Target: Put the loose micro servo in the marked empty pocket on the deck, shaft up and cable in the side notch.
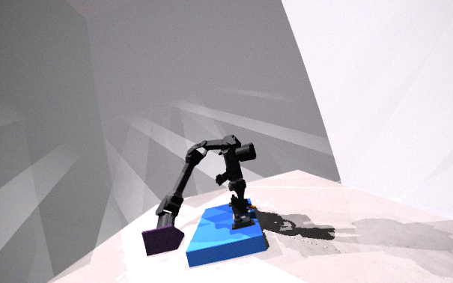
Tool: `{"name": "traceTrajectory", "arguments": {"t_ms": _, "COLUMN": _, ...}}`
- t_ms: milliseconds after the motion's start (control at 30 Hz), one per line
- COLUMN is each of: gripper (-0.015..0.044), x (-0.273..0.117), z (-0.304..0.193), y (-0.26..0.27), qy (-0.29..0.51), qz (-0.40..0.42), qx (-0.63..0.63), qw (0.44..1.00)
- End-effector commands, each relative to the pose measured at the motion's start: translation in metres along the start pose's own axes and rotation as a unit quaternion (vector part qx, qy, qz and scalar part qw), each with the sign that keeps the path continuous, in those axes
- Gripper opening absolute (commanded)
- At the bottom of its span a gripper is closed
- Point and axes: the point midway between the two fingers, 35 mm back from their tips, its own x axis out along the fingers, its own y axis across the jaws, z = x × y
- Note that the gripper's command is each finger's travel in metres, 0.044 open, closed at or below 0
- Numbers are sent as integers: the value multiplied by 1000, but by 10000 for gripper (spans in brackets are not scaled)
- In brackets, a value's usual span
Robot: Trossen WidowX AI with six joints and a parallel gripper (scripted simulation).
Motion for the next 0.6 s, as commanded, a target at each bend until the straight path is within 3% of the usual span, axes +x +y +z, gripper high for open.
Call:
{"name": "traceTrajectory", "arguments": {"t_ms": 0, "gripper": 0, "x": -1, "z": -1, "y": 0, "qy": 5, "qz": -2, "qx": 2, "qw": 1000}}
{"name": "traceTrajectory", "arguments": {"t_ms": 567, "gripper": 0, "x": 7, "z": -2, "y": -1, "qy": 5, "qz": -2, "qx": 1, "qw": 1000}}
